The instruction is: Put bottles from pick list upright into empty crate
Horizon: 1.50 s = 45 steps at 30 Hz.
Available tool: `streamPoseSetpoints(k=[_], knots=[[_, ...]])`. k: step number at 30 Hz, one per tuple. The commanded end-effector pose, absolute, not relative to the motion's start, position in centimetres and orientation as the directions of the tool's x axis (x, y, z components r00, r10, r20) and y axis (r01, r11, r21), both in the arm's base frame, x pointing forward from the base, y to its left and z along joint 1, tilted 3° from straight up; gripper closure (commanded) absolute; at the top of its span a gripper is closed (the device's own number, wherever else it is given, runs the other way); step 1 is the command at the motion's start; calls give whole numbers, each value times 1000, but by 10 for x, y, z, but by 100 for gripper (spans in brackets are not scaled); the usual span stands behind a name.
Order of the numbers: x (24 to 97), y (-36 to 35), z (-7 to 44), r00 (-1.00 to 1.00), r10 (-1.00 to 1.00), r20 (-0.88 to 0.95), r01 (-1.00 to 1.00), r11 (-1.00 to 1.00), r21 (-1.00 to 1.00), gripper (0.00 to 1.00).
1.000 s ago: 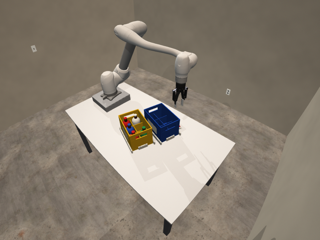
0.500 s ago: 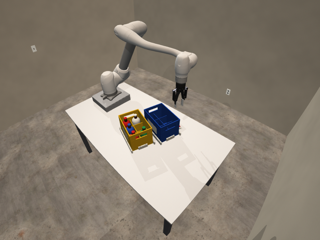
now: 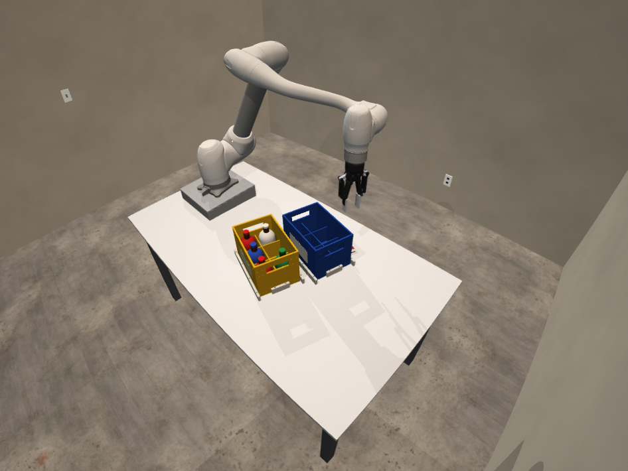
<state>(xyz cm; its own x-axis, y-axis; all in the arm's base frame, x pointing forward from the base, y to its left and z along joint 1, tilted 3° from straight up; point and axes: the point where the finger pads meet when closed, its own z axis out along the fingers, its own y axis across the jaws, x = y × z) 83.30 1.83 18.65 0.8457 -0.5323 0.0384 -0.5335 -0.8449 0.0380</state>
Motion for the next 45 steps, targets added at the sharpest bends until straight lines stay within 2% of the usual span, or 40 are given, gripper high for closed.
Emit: streamPoseSetpoints(k=[1, 10, 45], knots=[[833, 18, 187, 846, -532, 38, -534, -845, 38, 62], [833, 18, 187, 846, -532, 38, -534, -845, 38, 62], [746, -101, 233, 870, -492, 37, -493, -869, 40, 62]])
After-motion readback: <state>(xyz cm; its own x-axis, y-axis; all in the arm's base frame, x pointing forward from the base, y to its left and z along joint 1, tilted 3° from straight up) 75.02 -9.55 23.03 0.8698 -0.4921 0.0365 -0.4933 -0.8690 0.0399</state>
